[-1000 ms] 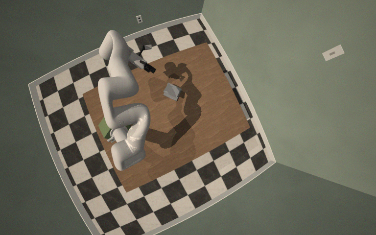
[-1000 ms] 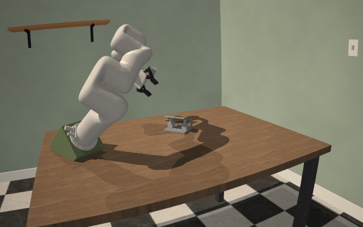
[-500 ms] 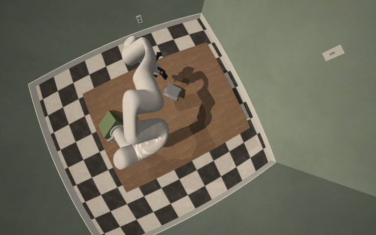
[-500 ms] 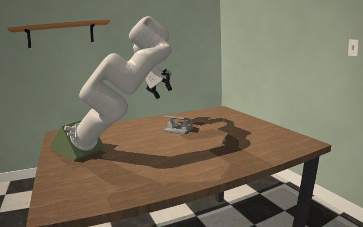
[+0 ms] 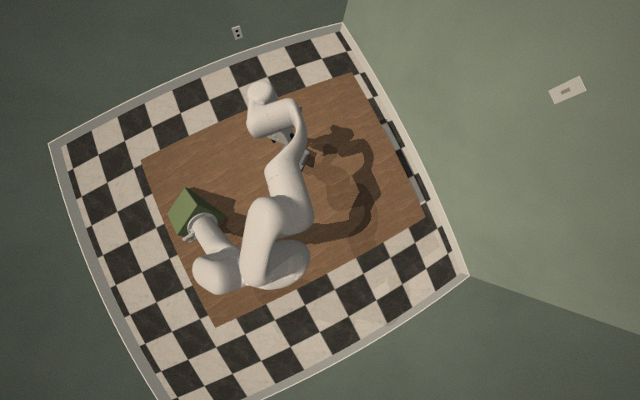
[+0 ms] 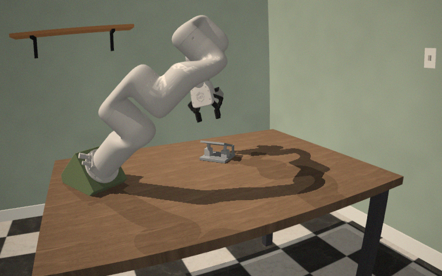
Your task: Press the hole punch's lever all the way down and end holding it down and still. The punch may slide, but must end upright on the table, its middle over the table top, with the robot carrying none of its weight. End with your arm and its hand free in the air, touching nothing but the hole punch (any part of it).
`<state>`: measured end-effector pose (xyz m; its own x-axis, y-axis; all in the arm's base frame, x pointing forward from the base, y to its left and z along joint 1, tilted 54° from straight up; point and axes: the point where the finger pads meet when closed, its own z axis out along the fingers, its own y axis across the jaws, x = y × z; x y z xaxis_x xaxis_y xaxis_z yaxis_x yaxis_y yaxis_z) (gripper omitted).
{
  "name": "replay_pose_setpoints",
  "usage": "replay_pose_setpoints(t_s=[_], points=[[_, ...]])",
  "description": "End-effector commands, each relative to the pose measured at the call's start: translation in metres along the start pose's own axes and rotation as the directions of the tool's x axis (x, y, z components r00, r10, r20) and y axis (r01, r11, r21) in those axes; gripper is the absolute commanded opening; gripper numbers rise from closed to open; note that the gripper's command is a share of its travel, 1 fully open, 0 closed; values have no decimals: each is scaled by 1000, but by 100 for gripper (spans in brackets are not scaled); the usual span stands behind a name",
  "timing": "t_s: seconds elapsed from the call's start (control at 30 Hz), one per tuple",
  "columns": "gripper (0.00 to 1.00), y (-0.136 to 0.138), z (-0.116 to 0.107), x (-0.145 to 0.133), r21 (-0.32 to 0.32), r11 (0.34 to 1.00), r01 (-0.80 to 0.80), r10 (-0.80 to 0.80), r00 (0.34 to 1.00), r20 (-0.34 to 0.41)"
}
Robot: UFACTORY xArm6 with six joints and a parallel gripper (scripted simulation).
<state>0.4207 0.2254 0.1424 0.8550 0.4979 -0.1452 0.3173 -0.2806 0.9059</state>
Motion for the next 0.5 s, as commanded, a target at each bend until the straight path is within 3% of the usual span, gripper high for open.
replay_pose_setpoints(t_s=[0.0,0.17,0.43,0.47], points=[[100,20,9,-14,139,990,11,-7,1000,-28],[100,30,13,-25,213,977,10,-1,999,-43],[100,31,14,-26,220,975,10,0,999,-45],[0,31,14,-26,220,975,10,0,999,-45]])
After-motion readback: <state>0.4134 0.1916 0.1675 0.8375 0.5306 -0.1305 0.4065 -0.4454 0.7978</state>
